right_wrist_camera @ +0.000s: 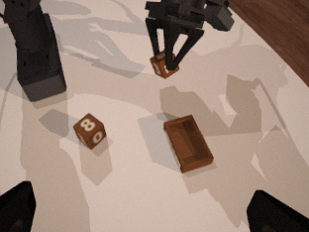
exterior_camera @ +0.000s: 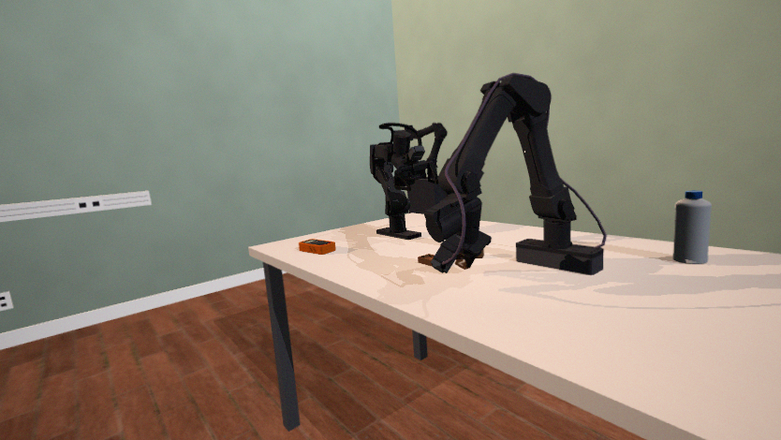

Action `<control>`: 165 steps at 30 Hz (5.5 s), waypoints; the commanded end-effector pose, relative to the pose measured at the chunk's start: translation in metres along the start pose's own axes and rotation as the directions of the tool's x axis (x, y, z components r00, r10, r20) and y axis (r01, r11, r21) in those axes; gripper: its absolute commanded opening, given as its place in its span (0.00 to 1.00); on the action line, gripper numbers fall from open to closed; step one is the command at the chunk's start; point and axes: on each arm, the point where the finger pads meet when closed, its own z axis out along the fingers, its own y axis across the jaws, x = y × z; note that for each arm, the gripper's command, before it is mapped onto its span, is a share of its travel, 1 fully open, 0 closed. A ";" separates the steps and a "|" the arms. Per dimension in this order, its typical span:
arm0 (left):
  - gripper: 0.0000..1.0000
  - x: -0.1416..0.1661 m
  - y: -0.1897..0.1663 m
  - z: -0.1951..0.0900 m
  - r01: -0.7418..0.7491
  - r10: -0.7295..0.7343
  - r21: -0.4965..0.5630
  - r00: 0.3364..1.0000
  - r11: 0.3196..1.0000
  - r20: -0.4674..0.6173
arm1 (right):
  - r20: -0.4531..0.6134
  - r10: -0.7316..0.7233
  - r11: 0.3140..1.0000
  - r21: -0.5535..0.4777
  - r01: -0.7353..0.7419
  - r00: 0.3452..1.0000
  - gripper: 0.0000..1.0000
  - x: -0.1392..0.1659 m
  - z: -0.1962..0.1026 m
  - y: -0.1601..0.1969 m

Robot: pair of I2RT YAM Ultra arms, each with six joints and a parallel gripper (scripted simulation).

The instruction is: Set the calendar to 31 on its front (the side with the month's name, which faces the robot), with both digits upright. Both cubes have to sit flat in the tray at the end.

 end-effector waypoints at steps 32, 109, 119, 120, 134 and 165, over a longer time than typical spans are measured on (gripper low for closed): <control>0.26 0.006 0.010 0.011 0.426 -0.442 -0.192 0.896 0.884 -0.047 | 0.054 0.004 1.000 0.010 -0.005 0.999 1.00 -0.014 -0.007 -0.002; 0.66 -0.013 0.006 -0.046 0.347 -0.358 -0.192 0.933 0.918 -0.022 | 0.054 0.004 1.000 0.010 -0.005 0.999 1.00 -0.014 -0.007 -0.002; 0.55 -0.012 0.005 -0.039 -0.057 0.070 -0.278 0.997 0.959 0.035 | 0.054 0.004 1.000 0.010 -0.005 0.999 1.00 -0.014 -0.007 -0.002; 0.55 -0.012 0.004 -0.038 -0.113 0.130 -0.293 0.991 0.949 0.039 | 0.054 0.004 1.000 0.010 -0.005 0.999 1.00 -0.014 -0.007 -0.002; 0.55 -0.005 -0.006 -0.032 -0.555 0.619 -0.444 0.786 0.704 -0.001 | 0.054 0.004 1.000 0.010 -0.005 0.999 1.00 -0.014 -0.007 -0.002; 0.55 0.019 -0.001 -0.007 -0.795 0.889 -0.543 0.423 0.270 -0.177 | 0.054 0.004 1.000 0.010 -0.005 0.999 1.00 -0.014 -0.007 -0.002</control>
